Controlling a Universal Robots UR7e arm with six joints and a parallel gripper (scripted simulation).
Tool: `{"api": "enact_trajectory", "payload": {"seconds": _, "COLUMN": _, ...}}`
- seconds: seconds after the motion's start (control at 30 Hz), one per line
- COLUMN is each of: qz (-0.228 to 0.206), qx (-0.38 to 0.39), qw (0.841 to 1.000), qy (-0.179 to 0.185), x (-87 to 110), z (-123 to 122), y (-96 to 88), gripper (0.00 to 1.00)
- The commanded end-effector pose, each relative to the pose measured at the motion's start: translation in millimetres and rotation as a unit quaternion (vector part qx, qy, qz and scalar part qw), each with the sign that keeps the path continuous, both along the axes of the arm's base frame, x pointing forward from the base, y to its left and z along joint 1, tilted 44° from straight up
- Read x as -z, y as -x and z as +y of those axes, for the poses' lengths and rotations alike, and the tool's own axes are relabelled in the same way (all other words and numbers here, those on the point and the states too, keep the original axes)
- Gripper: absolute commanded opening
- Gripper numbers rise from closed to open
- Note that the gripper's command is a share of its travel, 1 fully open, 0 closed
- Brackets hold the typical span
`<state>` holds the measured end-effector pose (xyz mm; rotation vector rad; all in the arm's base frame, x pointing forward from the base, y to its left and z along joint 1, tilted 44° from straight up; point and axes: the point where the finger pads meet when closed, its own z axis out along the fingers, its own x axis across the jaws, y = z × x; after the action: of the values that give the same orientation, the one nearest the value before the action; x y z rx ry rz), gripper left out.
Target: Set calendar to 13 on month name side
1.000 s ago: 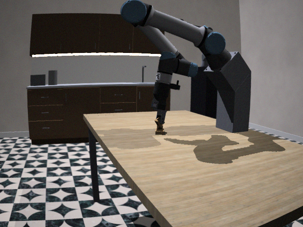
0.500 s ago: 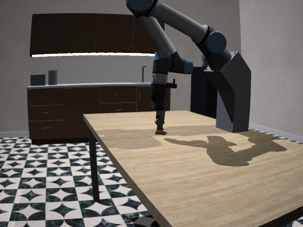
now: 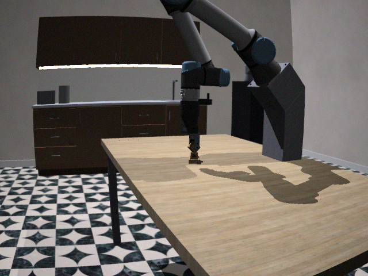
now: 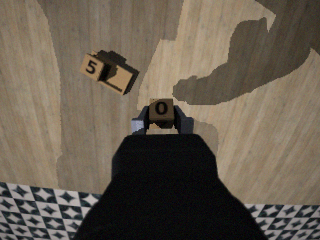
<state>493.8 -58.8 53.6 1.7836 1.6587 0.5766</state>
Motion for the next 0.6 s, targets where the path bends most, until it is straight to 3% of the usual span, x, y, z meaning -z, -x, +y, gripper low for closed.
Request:
{"api": "enact_trajectory", "payload": {"seconds": 0.0, "qz": 0.006, "qx": 0.0, "qw": 1.0, "qy": 0.0, "x": -1.2, "z": 0.5, "y": 0.8, "gripper": 0.6}}
{"api": "enact_trajectory", "payload": {"seconds": 0.57, "qz": 0.017, "qx": 0.002, "qw": 1.0, "qy": -0.002, "x": -0.1, "z": 0.1, "y": -0.2, "gripper": 0.6}}
